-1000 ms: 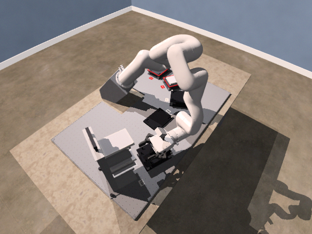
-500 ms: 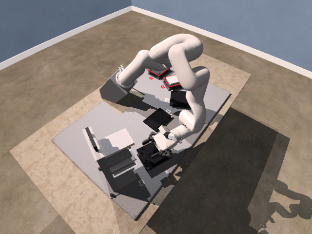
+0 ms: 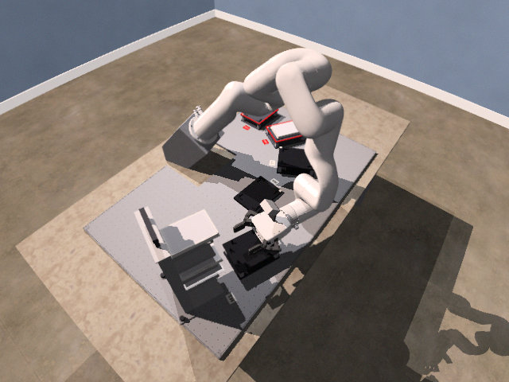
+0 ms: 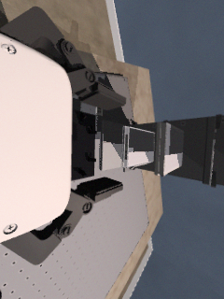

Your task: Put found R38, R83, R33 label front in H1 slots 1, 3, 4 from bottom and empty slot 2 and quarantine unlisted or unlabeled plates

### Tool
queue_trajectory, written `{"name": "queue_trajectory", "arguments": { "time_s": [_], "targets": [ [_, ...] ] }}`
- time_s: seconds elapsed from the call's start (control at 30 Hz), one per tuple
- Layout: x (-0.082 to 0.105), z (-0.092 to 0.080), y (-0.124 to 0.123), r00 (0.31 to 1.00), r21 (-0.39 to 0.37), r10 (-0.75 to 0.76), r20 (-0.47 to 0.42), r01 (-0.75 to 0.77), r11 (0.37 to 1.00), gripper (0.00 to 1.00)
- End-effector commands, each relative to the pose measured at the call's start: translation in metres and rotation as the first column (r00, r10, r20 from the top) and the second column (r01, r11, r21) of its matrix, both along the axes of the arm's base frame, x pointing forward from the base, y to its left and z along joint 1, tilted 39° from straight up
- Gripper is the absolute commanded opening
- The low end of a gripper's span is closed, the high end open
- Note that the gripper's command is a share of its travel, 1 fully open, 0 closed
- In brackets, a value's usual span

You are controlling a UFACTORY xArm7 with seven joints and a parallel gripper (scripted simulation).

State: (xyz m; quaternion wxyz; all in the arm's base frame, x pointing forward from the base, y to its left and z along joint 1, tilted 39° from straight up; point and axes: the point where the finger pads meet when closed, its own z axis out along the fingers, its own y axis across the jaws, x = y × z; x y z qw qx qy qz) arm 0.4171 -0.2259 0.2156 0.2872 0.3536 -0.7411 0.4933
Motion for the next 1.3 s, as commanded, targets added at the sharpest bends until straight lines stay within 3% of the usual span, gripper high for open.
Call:
{"name": "queue_trajectory", "arguments": {
  "time_s": [0.0,0.43,1.27],
  "targets": [
    [-0.006,0.008,-0.003,1.0,-0.001,-0.001,0.003,0.001,1.0,1.0],
    [-0.027,0.028,-0.008,1.0,-0.001,-0.002,0.003,0.002,1.0,1.0],
    [-0.027,0.025,-0.016,1.0,-0.001,-0.002,0.003,0.002,1.0,1.0]
  ]
}}
